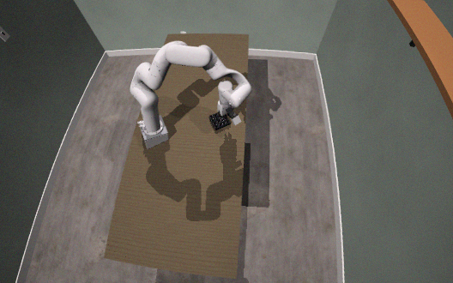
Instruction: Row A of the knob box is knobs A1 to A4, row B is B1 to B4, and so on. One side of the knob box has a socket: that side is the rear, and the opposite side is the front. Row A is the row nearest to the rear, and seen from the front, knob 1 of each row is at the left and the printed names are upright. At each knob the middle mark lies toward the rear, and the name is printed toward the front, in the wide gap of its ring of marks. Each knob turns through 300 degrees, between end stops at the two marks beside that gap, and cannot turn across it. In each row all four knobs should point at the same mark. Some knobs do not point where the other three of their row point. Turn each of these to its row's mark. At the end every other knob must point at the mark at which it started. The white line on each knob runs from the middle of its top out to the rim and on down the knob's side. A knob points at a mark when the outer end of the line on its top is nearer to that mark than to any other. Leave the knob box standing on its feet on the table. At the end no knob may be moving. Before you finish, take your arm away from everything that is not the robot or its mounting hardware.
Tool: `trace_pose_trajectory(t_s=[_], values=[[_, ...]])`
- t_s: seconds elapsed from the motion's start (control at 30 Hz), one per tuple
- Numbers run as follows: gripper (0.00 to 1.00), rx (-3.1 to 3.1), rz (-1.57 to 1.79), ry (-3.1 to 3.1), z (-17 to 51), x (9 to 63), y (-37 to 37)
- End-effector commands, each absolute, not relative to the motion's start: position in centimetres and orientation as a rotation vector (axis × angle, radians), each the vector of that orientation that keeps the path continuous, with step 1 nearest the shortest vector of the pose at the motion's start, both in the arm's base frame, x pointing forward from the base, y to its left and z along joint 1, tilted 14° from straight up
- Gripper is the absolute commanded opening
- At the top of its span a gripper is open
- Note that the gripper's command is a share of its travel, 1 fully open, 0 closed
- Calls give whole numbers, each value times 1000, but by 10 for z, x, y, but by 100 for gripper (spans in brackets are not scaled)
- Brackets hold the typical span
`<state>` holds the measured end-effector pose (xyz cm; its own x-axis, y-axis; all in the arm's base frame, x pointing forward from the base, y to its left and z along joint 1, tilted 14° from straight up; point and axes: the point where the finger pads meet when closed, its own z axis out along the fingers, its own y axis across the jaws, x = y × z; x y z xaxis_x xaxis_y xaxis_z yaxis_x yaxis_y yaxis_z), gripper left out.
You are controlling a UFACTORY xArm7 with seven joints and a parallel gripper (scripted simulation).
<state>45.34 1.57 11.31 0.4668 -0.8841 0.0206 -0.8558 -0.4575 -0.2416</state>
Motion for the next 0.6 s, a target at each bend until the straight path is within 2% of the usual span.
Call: trace_pose_trajectory(t_s=[0.0,0.57], values=[[19,-2435,-204,1645,116,454,15],[19,-2352,-193,1749,118,455,15]])
